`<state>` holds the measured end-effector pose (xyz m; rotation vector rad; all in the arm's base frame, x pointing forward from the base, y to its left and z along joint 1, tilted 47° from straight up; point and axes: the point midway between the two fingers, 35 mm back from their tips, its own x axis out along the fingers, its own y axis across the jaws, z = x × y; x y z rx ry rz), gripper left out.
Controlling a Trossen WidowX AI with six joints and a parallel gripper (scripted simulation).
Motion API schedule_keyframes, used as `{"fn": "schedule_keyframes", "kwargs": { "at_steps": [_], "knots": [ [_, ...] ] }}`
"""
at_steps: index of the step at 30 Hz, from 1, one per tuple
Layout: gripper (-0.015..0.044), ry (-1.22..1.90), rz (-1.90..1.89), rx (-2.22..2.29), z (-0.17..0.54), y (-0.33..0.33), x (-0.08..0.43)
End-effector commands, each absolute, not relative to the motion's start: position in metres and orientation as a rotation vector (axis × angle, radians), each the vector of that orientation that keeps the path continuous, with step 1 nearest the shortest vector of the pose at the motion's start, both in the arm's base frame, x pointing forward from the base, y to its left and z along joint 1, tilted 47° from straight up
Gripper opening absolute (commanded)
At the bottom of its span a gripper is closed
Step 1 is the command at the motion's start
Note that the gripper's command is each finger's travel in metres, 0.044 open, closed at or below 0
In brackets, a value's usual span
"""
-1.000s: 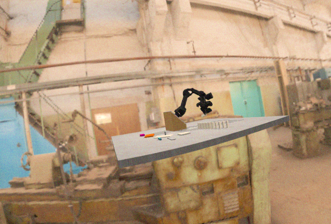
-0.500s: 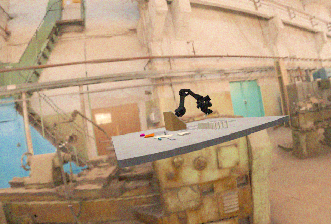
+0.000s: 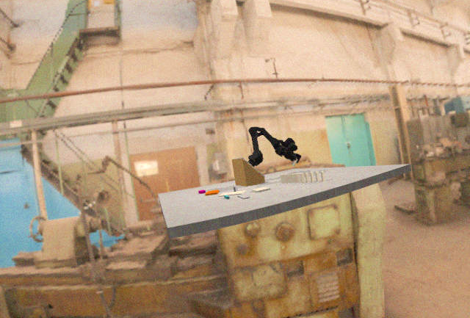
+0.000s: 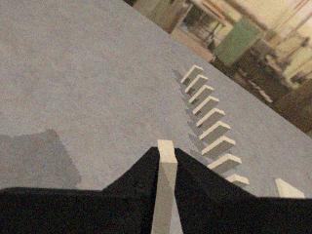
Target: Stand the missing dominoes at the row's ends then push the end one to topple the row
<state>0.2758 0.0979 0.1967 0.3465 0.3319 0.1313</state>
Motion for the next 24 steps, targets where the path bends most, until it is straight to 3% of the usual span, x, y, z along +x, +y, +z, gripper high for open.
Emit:
{"fn": "schedule_keyframes", "kwargs": {
  "at_steps": [1, 24],
  "knots": [
    [0.0024, 0.272, 0.118, 0.401, 0.197, 0.098, 0.27],
    [0.0024, -0.073, 0.088, 0.812, 0.209, 0.08, 0.232]
  ]
}}
